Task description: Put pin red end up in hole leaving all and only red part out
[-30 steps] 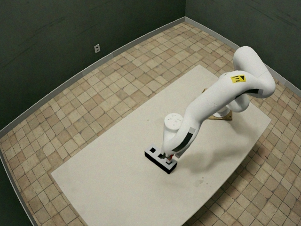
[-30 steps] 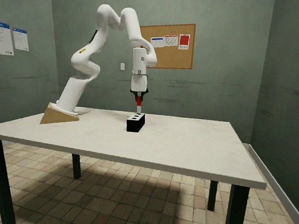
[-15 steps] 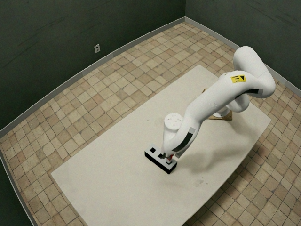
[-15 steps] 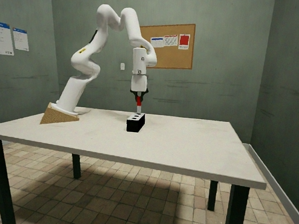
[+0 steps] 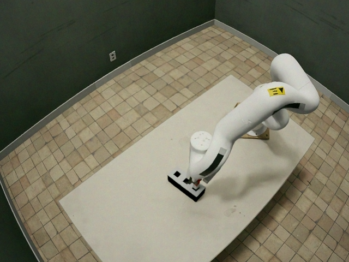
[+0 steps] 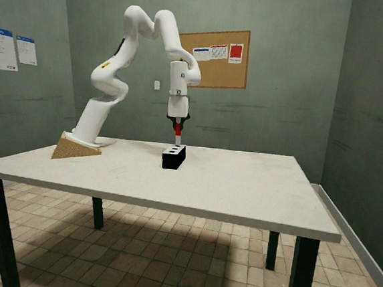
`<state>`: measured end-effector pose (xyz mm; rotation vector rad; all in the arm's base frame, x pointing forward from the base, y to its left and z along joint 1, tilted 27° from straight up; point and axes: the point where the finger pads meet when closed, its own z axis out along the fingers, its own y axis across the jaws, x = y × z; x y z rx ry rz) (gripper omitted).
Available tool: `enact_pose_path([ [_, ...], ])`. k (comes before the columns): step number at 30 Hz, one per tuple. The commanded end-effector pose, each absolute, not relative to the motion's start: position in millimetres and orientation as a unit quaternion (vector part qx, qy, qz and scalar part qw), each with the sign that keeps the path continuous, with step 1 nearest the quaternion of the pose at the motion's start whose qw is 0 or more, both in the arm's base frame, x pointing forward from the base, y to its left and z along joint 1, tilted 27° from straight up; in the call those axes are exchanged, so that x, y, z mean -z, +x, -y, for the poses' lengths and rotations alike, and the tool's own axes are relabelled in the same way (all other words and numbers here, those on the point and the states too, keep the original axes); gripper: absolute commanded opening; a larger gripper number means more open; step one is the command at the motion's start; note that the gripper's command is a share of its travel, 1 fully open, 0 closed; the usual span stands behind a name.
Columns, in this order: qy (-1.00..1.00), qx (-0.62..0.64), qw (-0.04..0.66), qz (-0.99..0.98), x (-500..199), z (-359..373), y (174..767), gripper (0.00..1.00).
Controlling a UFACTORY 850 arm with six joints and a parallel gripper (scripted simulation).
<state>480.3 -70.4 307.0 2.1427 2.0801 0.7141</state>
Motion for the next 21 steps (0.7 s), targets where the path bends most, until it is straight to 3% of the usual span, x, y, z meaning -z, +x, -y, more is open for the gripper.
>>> enact_pose_path([
  [1, 0.697, -0.233, 0.036, -0.677, -307.8, 70.7, 480.8, 0.0],
  [21, 0.697, -0.233, 0.036, -0.677, -304.3, 69.6, 482.3, 0.0],
])
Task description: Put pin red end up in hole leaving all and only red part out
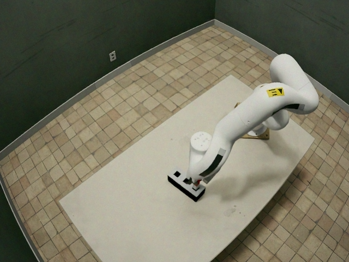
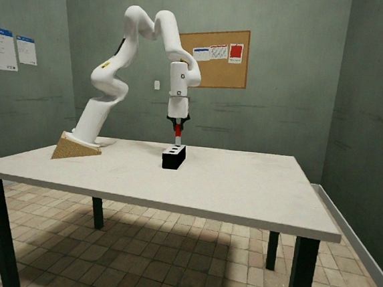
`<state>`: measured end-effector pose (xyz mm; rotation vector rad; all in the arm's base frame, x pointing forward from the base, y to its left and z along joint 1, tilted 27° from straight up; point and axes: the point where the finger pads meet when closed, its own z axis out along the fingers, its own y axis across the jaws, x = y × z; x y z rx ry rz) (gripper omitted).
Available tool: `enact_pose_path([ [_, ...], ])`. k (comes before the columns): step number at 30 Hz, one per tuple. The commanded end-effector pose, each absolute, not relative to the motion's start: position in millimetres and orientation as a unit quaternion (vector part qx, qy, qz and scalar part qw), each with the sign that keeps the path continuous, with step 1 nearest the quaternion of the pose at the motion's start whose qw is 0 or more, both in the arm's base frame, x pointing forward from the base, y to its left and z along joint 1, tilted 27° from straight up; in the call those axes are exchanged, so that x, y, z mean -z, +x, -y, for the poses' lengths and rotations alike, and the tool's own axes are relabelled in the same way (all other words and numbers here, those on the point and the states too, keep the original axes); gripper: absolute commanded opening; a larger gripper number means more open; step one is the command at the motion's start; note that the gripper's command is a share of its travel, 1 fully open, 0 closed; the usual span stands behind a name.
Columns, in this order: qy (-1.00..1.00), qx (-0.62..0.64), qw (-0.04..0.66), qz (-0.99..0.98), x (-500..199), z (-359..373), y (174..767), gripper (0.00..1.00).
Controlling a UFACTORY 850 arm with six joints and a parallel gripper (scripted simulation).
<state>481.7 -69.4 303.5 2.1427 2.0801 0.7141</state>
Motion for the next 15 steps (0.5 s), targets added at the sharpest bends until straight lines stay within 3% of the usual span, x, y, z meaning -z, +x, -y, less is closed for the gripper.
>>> enact_pose_path([
  [1, 0.697, -0.233, 0.036, -0.677, -304.3, 69.6, 482.3, 0.0],
  [15, 0.697, -0.233, 0.036, -0.677, -303.8, 69.4, 480.8, 0.0],
])
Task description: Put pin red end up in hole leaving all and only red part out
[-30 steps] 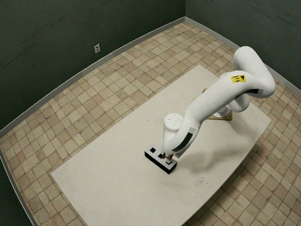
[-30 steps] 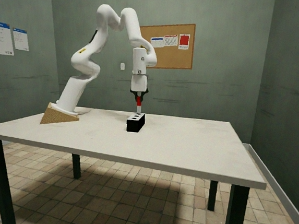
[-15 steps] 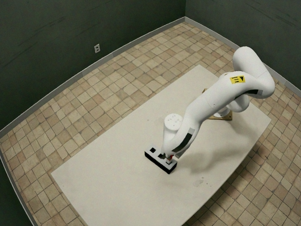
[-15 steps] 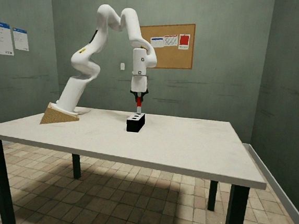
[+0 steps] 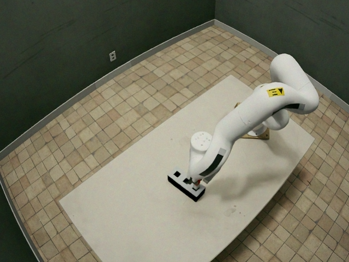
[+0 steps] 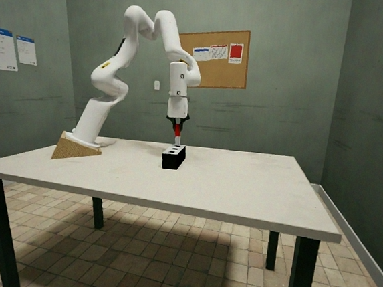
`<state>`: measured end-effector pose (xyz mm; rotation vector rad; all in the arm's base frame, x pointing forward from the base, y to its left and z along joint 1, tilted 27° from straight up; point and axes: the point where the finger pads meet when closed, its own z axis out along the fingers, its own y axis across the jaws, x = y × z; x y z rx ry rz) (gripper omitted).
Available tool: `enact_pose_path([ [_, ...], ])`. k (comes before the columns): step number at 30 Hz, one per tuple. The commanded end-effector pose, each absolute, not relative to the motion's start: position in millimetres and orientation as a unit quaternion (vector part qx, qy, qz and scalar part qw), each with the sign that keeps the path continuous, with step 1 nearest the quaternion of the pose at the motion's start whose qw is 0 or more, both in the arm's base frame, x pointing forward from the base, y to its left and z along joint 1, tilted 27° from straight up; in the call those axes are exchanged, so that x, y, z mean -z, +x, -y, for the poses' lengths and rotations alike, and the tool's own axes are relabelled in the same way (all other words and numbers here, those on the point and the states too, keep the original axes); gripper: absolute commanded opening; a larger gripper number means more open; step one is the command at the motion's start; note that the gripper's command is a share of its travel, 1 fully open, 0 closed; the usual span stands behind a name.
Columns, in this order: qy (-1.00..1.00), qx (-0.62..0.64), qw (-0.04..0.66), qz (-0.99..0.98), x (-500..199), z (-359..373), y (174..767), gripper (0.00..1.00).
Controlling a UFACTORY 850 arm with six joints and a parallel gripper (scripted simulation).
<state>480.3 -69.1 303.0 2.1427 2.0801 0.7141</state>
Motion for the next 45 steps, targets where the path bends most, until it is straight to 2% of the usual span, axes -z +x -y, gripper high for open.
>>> enact_pose_path([
  [1, 0.697, -0.233, 0.036, -0.677, -303.8, 69.4, 480.8, 0.0],
  [45, 0.697, -0.233, 0.036, -0.677, -297.4, 67.8, 485.8, 0.0],
])
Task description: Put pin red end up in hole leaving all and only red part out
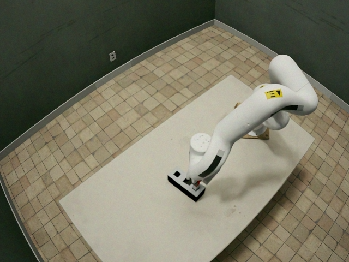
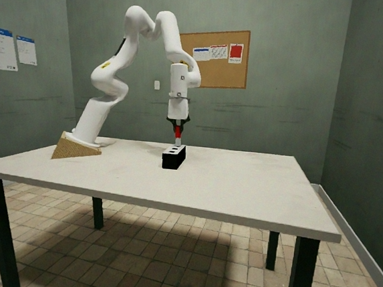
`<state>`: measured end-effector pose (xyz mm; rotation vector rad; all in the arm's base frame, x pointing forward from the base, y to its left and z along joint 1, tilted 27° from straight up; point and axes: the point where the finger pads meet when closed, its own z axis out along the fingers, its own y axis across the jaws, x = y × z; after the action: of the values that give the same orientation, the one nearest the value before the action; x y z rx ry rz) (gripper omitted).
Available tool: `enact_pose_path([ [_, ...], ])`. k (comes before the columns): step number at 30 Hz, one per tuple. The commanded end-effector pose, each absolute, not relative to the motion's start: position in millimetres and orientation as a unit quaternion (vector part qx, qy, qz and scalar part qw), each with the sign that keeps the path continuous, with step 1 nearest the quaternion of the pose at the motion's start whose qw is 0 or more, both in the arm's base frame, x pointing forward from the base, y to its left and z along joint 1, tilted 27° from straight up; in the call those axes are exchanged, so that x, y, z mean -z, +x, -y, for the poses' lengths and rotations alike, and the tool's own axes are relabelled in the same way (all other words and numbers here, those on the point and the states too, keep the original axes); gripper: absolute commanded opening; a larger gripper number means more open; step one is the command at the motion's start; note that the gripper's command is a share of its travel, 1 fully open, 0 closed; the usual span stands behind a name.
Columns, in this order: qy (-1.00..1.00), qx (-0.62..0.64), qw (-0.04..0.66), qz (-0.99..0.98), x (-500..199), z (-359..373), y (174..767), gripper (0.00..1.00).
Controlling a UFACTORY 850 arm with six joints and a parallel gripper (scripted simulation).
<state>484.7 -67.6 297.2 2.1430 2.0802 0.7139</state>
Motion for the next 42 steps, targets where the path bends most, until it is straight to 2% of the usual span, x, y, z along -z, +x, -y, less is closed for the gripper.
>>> enact_pose_path([
  [1, 0.697, -0.233, 0.036, -0.677, -297.4, 67.8, 485.8, 0.0],
  [42, 0.697, -0.233, 0.036, -0.677, -293.6, 66.6, 486.5, 0.0],
])
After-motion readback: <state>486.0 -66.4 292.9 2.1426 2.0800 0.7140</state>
